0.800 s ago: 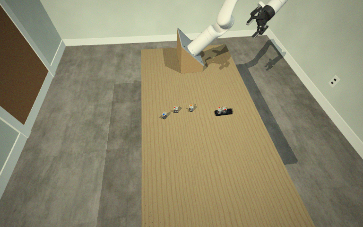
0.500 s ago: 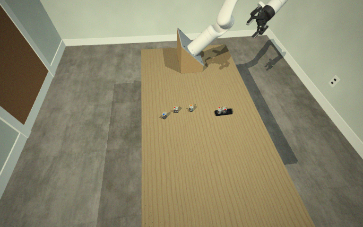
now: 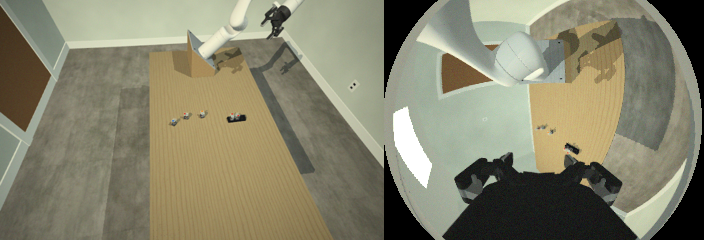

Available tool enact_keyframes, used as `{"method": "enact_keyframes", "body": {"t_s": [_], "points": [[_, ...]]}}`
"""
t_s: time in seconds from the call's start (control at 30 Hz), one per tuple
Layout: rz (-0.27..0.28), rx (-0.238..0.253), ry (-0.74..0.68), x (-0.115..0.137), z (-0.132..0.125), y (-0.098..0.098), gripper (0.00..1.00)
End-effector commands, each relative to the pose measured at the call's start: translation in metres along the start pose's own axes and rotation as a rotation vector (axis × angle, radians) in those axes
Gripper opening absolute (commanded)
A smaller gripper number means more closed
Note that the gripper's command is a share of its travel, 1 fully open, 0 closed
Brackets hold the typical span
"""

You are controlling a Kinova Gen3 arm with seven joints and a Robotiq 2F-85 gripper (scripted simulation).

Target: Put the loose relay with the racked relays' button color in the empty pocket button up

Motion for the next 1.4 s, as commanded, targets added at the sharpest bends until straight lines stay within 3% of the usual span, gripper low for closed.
{"method": "enact_keyframes", "body": {"t_s": [0.0, 0.4, 0.8, 1.1, 1.37], "points": [[-0.015, -0.012, 0.009, -0.004, 0.0, 0.002, 1.0], [-0.059, -0.075, 0.065, -0.017, -0.004, 0.008, 1.0], [-0.176, -0.253, 0.228, -0.056, -0.022, 0.021, 1.0], [-0.209, -0.311, 0.267, -0.069, -0.03, 0.022, 1.0], [-0.221, -0.331, 0.287, -0.073, -0.032, 0.022, 1.0]]}}
Point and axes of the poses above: the point where the finger pads meet when closed, its own y axis back along the fingers, its own z axis across the jaws, x = y × z, the point moved 5 cm from there along y, back along the fingers, and after that the axes turned 4 degrees about y, right-handed, at the moved point
